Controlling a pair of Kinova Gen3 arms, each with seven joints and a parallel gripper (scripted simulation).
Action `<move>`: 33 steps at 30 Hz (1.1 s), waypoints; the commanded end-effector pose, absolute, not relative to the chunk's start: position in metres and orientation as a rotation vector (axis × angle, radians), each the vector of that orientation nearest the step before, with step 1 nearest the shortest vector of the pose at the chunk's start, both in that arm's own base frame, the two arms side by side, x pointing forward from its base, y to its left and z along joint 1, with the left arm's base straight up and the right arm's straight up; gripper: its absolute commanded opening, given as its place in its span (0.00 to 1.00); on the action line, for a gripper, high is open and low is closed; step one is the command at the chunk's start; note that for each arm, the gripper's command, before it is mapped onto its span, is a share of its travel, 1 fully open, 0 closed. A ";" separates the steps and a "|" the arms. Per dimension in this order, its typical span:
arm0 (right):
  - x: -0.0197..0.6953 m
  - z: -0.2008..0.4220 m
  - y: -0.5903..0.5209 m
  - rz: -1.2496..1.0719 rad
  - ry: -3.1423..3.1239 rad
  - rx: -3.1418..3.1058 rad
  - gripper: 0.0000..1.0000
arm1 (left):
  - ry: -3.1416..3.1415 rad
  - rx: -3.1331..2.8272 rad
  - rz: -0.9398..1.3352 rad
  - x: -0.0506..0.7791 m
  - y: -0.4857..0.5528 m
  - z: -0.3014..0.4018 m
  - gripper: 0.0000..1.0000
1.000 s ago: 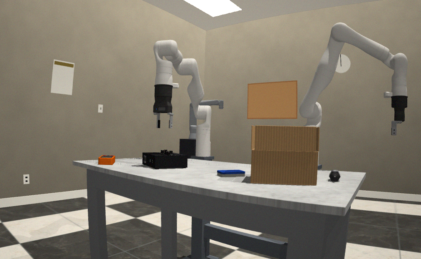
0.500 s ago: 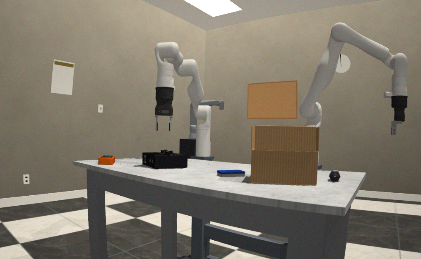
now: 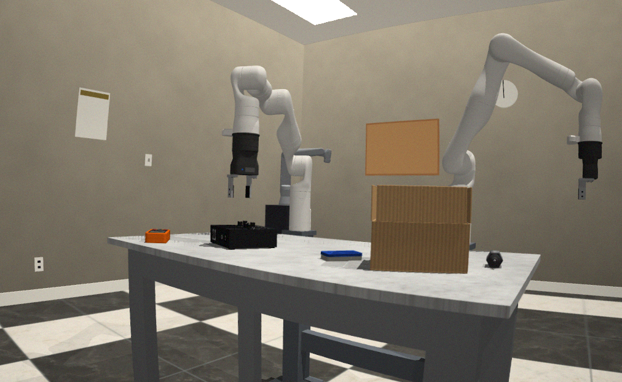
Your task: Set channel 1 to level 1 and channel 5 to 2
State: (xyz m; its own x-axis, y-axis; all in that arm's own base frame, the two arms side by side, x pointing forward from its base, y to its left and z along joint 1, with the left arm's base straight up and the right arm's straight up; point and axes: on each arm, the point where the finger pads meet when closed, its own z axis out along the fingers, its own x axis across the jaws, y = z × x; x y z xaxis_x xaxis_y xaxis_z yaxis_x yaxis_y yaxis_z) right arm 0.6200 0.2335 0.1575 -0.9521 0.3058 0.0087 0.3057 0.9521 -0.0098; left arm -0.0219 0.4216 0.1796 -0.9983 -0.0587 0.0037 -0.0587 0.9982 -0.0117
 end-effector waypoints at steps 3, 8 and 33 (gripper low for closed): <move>0.628 0.151 0.238 0.011 -3.136 -0.146 1.00 | -3.141 0.081 0.000 -0.022 0.424 0.180 1.00; 0.631 0.147 0.241 0.011 -3.139 0.034 1.00 | -3.141 0.081 0.000 -0.022 0.424 0.180 1.00; 0.649 0.126 0.264 0.004 -2.905 1.191 1.00 | -3.141 0.081 0.000 -0.022 0.424 0.180 1.00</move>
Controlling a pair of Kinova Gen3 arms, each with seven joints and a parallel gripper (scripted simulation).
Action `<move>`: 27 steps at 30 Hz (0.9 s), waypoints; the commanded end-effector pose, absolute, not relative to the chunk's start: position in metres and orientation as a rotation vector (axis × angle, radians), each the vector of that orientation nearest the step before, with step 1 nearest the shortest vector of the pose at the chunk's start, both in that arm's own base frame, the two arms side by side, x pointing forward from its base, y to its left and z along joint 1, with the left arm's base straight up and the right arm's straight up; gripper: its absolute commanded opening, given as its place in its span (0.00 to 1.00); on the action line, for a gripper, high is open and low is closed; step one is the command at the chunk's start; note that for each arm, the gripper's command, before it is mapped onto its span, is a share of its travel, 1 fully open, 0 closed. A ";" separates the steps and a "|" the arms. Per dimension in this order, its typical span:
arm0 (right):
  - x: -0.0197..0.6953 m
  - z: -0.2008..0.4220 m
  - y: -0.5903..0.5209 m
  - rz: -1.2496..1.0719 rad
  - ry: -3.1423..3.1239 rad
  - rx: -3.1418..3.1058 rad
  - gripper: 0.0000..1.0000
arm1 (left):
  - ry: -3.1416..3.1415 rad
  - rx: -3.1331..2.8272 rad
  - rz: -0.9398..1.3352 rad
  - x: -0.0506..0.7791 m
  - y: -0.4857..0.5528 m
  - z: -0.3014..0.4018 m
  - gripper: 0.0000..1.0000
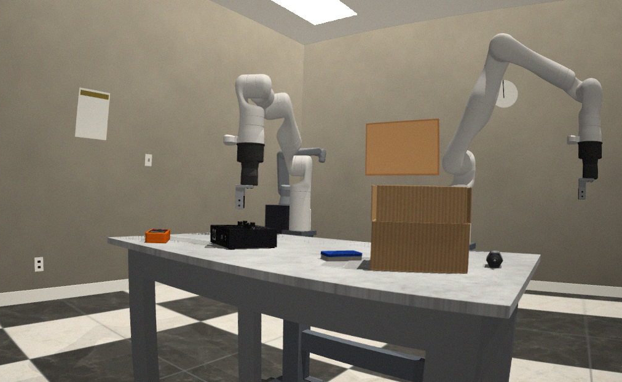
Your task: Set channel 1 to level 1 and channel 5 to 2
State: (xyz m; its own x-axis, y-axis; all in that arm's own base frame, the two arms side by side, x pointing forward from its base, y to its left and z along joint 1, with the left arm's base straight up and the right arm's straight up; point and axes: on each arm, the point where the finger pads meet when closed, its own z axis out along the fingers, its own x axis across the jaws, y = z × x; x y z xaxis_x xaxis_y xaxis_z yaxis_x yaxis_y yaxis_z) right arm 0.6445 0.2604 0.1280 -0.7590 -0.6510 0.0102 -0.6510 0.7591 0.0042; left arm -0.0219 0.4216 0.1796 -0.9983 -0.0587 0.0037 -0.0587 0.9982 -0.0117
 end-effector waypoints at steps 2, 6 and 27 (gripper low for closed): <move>0.650 0.125 0.266 0.004 -2.875 1.262 1.00 | -3.141 0.081 0.000 -0.022 0.424 0.180 1.00; 0.651 0.123 0.269 0.003 -2.831 1.359 1.00 | -3.141 0.081 0.000 -0.022 0.424 0.180 1.00; 0.654 0.116 0.280 0.001 -2.648 1.691 1.00 | -3.141 0.081 0.000 -0.022 0.424 0.180 1.00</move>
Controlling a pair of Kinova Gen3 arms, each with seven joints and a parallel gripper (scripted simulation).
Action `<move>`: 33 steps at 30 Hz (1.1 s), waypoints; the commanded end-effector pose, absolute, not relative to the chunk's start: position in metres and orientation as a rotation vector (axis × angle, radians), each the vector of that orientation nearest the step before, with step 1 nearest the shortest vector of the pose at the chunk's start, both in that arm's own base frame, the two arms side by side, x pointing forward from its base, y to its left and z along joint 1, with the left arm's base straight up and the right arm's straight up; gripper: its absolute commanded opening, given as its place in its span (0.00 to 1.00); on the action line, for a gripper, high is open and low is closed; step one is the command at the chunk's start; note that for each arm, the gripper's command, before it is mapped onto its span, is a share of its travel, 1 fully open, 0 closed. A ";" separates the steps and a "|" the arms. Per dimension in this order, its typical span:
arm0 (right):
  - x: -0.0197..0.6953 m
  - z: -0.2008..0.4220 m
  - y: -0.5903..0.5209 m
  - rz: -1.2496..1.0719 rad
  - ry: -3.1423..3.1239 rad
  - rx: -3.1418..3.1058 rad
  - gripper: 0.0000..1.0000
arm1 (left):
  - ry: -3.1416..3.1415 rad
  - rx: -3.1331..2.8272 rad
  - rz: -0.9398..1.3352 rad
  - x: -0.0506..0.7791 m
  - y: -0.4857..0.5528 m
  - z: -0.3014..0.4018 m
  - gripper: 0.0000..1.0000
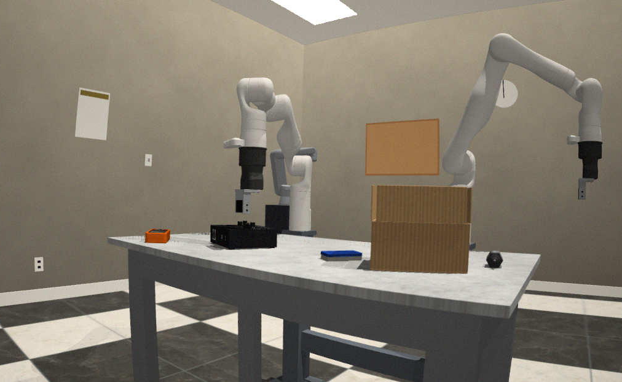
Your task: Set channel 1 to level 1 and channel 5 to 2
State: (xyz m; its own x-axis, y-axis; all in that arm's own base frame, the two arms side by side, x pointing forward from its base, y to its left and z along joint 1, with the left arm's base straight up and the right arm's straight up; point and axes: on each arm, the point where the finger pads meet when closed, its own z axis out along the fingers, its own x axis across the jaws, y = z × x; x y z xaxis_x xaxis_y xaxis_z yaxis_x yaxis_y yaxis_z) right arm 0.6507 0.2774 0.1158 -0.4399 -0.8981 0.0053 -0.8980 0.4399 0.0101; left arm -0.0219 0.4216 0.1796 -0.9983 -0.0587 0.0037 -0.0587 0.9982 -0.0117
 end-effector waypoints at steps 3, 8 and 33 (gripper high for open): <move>0.654 0.116 0.280 0.000 -2.635 1.711 1.00 | -3.141 0.081 0.000 -0.022 0.424 0.180 1.00; 0.655 0.116 0.281 0.000 -2.623 1.729 1.00 | -3.141 0.081 0.000 -0.022 0.424 0.180 1.00; 0.655 0.116 0.281 0.000 -2.620 1.733 0.00 | -3.141 0.081 0.000 -0.022 0.424 0.180 1.00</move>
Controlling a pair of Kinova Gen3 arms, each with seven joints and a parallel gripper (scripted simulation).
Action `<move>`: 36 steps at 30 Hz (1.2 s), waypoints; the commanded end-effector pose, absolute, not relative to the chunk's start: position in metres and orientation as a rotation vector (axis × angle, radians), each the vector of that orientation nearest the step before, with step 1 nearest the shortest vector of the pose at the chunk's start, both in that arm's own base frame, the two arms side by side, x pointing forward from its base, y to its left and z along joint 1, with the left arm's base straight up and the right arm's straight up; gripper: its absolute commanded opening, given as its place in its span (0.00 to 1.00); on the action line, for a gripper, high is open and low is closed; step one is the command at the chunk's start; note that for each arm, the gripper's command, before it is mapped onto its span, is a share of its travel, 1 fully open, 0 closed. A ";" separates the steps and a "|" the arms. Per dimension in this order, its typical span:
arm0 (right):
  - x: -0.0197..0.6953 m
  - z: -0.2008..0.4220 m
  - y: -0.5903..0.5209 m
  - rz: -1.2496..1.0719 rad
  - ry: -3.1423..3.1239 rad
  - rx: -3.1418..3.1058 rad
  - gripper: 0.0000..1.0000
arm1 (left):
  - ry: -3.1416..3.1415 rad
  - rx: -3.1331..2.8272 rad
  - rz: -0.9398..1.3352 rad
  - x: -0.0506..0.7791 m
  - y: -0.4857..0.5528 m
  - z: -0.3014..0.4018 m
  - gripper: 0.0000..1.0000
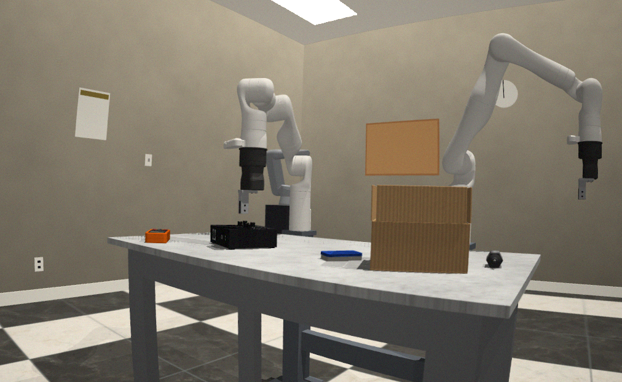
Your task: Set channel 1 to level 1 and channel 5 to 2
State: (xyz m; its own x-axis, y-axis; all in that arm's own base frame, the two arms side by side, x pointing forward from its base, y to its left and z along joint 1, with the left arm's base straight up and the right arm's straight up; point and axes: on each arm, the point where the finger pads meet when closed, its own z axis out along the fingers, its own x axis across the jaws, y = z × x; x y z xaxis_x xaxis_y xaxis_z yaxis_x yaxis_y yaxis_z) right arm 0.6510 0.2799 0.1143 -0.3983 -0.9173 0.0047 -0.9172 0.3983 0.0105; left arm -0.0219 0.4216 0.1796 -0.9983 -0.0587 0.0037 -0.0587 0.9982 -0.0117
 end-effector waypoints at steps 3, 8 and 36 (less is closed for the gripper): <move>0.655 0.116 0.281 0.000 -2.620 1.733 0.00 | -3.141 0.081 0.000 -0.022 0.424 0.180 1.00; 0.655 0.116 0.281 0.000 -2.620 1.733 0.00 | -3.141 0.081 0.000 -0.022 0.424 0.180 1.00; 0.655 0.113 0.281 0.000 -2.620 1.734 0.00 | -3.141 0.081 0.000 -0.022 0.424 0.180 1.00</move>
State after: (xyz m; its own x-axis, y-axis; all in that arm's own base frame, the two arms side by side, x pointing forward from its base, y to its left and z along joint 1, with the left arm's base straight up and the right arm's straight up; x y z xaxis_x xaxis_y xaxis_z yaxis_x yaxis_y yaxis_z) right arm 0.6523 0.2806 0.1136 -0.3983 -0.9172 0.0014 -0.9172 0.3983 0.0081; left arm -0.0219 0.4216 0.1796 -0.9983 -0.0587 0.0037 -0.0587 0.9982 -0.0117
